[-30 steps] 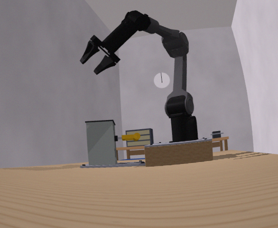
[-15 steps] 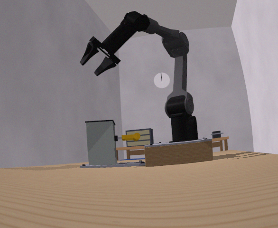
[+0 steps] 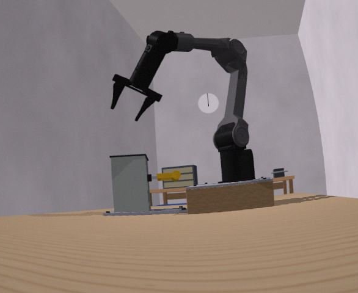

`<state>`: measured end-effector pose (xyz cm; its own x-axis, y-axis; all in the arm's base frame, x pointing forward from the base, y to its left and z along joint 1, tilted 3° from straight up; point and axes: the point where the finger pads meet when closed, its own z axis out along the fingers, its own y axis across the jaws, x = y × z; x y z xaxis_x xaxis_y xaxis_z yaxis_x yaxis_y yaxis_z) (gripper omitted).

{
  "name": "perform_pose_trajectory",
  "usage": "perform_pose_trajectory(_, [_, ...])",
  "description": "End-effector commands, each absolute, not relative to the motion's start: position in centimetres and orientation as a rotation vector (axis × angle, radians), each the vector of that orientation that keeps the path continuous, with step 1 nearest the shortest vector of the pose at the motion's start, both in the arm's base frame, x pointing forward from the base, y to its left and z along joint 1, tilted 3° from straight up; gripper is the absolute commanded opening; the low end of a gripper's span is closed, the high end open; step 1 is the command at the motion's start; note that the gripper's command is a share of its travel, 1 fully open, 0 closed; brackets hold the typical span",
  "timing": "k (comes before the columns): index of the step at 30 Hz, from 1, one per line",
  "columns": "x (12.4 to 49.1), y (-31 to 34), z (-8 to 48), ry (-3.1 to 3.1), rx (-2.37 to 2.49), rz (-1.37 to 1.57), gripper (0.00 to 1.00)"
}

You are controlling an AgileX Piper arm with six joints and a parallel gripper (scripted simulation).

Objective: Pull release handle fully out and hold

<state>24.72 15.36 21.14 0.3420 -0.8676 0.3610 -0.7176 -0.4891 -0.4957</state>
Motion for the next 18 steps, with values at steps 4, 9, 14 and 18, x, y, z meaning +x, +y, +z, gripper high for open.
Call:
perform_pose_trajectory(4, [24.8, 10.8, 18.5, 2.058, -1.926, -0.684, 1.0])
perform_pose_trajectory(9, [23.7, 6.1, 15.7, 2.655, -1.174, -0.468, 1.0])
perform_pose_trajectory(14, [22.7, 3.9, 14.2, 2.889, -0.631, -0.346, 1.0])
perform_pose_trajectory(18, [21.2, 1.7, 12.7, 3.024, 0.105, -0.203, 1.0])
